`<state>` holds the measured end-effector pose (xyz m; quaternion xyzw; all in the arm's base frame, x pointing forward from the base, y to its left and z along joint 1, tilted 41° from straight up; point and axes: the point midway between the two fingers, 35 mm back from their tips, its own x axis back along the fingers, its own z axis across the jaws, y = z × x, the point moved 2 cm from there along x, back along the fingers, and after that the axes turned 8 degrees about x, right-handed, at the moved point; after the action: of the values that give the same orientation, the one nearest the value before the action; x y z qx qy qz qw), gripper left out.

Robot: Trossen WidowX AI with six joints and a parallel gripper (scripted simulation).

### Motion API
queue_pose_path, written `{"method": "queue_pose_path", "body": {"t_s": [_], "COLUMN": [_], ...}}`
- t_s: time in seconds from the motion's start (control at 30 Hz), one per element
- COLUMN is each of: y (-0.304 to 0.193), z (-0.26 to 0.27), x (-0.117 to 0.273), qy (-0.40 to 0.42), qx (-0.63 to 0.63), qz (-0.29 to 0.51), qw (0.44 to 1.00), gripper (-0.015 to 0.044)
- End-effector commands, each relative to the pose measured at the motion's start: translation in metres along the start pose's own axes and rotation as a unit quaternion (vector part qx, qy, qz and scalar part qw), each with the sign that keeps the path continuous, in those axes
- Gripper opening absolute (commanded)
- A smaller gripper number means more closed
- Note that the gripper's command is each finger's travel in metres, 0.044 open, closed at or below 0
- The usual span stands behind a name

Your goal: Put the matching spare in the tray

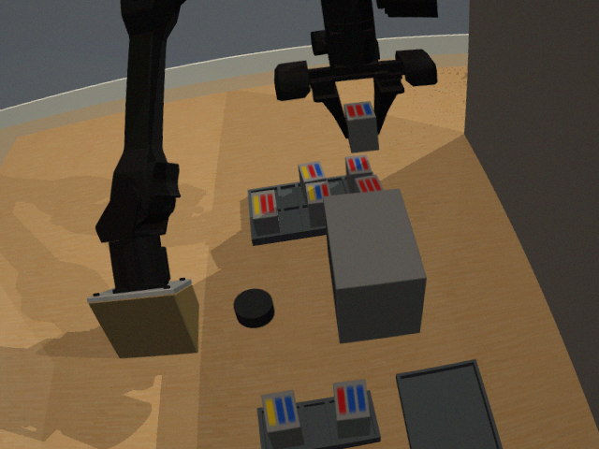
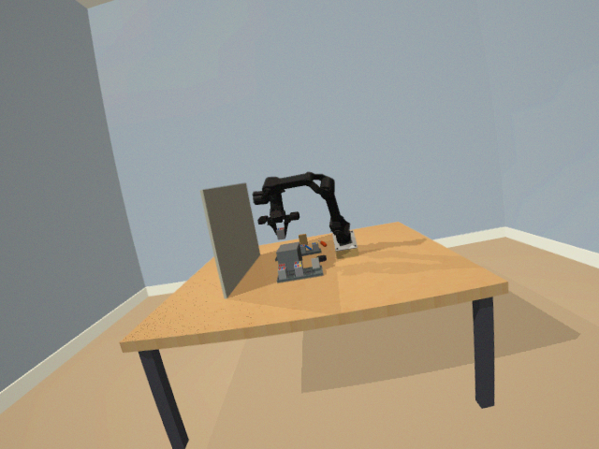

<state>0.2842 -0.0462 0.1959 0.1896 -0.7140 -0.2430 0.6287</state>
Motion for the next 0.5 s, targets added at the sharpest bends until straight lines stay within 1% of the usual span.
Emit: {"method": "queue_pose_path", "body": {"t_s": [0.0, 0.47], "y": [-0.018, -0.103], "z": [-0.01, -0.033], "x": [0.001, -0.002], "qy": [-0.001, -0.001], "qx": [0.003, -0.005], "qz": [0.005, 0.019], "qw": [1.0, 1.0], "gripper": [0.0, 0.0]}}
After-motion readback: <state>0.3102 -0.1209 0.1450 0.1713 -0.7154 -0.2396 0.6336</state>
